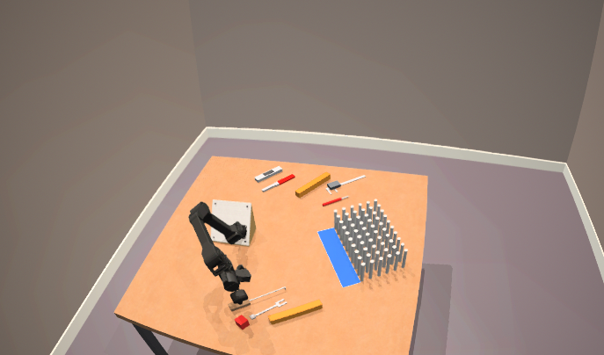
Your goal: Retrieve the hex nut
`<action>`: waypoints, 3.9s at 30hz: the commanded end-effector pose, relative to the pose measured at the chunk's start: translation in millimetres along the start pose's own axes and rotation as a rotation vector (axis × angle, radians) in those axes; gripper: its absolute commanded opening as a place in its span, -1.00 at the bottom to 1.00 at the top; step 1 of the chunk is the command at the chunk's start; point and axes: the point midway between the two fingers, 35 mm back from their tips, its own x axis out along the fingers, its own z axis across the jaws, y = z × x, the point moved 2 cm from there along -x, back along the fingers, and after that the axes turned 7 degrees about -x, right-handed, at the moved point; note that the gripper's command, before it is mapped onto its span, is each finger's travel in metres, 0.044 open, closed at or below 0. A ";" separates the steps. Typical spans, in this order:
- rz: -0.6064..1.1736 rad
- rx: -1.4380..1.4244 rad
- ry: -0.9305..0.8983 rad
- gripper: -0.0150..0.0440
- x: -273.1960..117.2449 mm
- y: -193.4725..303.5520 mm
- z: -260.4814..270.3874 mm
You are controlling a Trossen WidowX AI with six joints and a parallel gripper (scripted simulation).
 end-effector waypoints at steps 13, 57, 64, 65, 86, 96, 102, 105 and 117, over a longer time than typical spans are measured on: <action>-0.290 -0.056 0.309 1.00 -8.6 13.6 13.5; -0.289 -0.057 0.308 0.46 38.1 15.3 11.7; -0.289 -0.057 0.308 0.46 49.5 15.5 12.2; -0.289 -0.057 0.308 0.46 51.1 15.5 12.3; -0.289 -0.057 0.308 0.03 61.5 15.5 13.3; -0.291 -0.057 0.304 -0.49 18.7 15.2 0.7; -0.291 -0.051 0.304 -0.49 -13.1 14.7 -3.2; -0.291 -0.048 0.305 -0.49 -29.2 14.4 -3.5; -0.291 -0.048 0.306 -0.49 -91.2 13.6 6.7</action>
